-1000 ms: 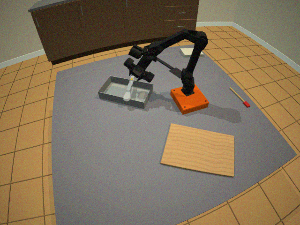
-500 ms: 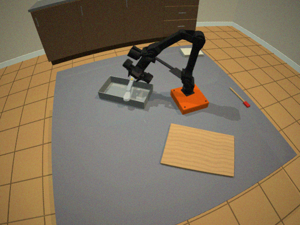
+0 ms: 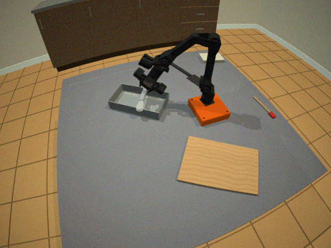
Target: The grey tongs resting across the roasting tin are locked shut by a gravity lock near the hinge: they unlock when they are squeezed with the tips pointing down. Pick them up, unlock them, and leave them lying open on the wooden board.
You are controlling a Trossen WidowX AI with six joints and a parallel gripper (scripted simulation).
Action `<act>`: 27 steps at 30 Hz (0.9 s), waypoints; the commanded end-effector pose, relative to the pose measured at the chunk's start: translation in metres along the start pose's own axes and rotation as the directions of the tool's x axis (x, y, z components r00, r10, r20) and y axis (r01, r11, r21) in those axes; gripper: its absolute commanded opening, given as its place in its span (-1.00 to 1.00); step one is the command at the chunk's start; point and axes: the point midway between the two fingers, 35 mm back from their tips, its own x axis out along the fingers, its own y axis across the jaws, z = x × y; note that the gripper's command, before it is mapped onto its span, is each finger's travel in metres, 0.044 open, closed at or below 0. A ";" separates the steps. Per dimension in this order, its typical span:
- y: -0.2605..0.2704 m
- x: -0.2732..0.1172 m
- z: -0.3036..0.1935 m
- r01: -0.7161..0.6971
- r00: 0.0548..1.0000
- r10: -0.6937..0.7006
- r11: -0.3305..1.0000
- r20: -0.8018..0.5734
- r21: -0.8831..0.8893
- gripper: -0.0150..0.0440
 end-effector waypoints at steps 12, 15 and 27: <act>0.003 0.026 0.000 -0.005 1.000 0.005 1.000 0.002 -0.004 0.39; 0.003 0.031 0.000 -0.005 1.000 0.005 1.000 0.002 -0.004 0.39; 0.003 0.040 0.000 -0.001 1.000 0.001 1.000 0.008 0.000 0.30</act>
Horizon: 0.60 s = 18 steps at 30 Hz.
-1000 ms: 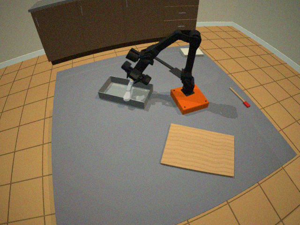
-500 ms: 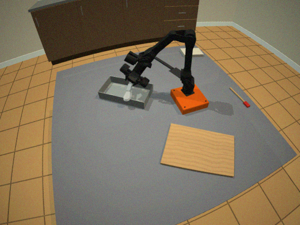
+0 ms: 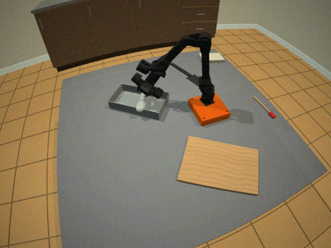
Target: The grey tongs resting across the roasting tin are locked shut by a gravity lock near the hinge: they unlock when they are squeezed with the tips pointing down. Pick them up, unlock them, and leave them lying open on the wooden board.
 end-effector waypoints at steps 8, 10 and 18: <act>0.000 0.000 0.000 0.000 1.000 0.000 1.000 0.000 0.000 -0.08; 0.000 0.000 0.000 0.000 1.000 0.000 1.000 0.000 0.000 -0.12; 0.000 0.000 0.000 0.000 1.000 0.000 1.000 0.000 0.000 -0.31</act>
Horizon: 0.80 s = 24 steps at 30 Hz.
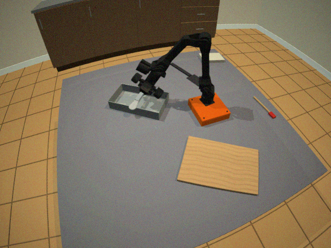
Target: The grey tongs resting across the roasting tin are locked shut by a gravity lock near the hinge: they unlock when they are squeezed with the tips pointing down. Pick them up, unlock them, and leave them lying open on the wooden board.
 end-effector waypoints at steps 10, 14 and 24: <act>-0.010 -0.013 0.001 0.000 1.000 0.000 1.000 -0.001 -0.001 -1.00; -0.035 -0.055 0.001 -0.003 1.000 0.003 1.000 -0.005 -0.003 -1.00; -0.039 -0.066 0.001 -0.003 1.000 0.003 1.000 -0.005 -0.004 -1.00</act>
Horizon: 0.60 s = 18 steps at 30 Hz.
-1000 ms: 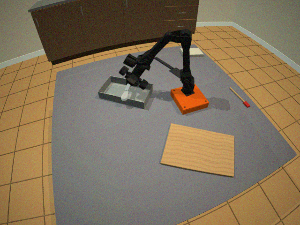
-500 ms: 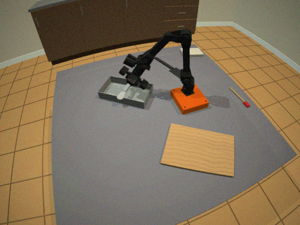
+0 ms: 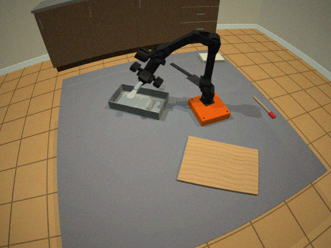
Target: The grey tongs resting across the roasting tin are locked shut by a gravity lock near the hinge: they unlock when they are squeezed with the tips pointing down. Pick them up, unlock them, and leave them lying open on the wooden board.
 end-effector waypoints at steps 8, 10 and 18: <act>-0.002 -0.001 0.000 -0.047 0.999 0.047 0.998 -0.005 -0.031 -1.00; -0.002 0.000 0.000 -0.077 0.997 0.077 0.996 -0.005 -0.047 -1.00; -0.001 0.002 0.001 -0.194 0.981 0.194 0.975 -0.006 -0.109 -1.00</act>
